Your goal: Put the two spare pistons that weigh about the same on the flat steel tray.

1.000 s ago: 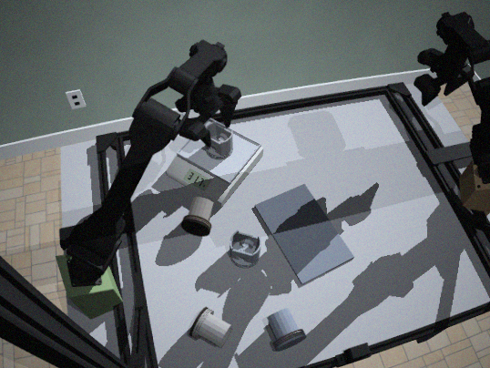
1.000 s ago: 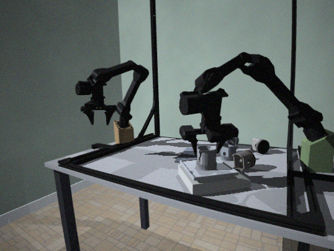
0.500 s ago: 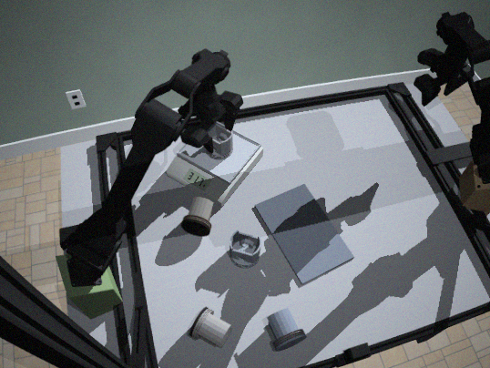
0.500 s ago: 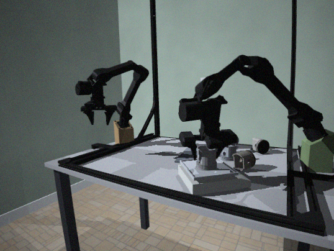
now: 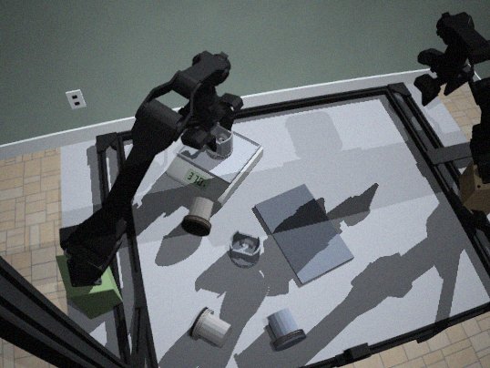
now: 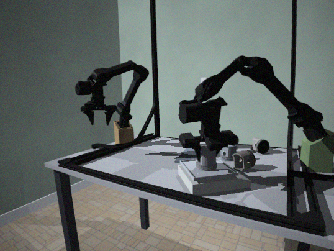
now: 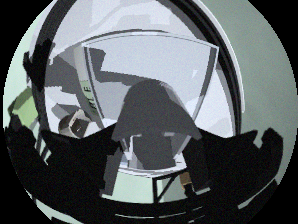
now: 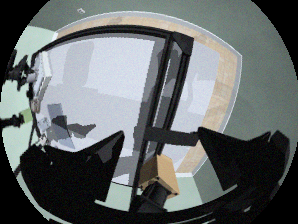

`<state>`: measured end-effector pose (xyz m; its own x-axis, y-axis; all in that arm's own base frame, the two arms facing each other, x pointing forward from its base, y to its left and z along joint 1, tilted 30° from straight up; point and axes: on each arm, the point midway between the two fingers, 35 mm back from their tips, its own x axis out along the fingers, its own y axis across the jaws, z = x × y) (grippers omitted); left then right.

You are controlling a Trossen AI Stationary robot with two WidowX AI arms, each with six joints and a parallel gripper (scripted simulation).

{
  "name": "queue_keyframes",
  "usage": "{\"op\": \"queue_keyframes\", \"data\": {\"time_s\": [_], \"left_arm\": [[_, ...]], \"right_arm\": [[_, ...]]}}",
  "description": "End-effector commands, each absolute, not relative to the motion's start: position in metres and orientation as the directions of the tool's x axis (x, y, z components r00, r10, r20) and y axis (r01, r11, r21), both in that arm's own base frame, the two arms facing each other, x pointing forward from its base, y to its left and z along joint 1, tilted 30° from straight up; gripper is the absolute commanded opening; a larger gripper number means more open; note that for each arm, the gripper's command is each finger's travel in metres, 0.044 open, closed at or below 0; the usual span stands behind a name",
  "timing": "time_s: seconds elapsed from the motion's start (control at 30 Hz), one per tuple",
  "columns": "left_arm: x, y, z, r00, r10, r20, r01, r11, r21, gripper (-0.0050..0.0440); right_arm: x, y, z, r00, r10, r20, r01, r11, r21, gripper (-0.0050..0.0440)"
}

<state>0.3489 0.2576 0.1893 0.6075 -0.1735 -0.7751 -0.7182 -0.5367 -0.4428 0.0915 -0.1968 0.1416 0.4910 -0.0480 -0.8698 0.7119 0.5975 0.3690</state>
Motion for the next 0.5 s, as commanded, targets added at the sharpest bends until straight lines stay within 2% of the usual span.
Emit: {"op": "queue_keyframes", "data": {"time_s": [0.0, 0.47], "left_arm": [[0.3486, 0.2576, 0.1869, 0.603, -0.174, -0.778, -0.719, -0.541, -0.436, 0.0158], [0.347, 0.2575, 0.1898, 0.603, -0.174, -0.778, -0.719, -0.541, -0.436, 0.0158]], "right_arm": [[0.0919, -0.1966, 0.1418, 0.494, -0.047, -0.868, 0.709, 0.599, 0.371, 0.044], [0.0919, -0.1966, 0.1418, 0.494, -0.047, -0.868, 0.709, 0.599, 0.371, 0.044]]}}
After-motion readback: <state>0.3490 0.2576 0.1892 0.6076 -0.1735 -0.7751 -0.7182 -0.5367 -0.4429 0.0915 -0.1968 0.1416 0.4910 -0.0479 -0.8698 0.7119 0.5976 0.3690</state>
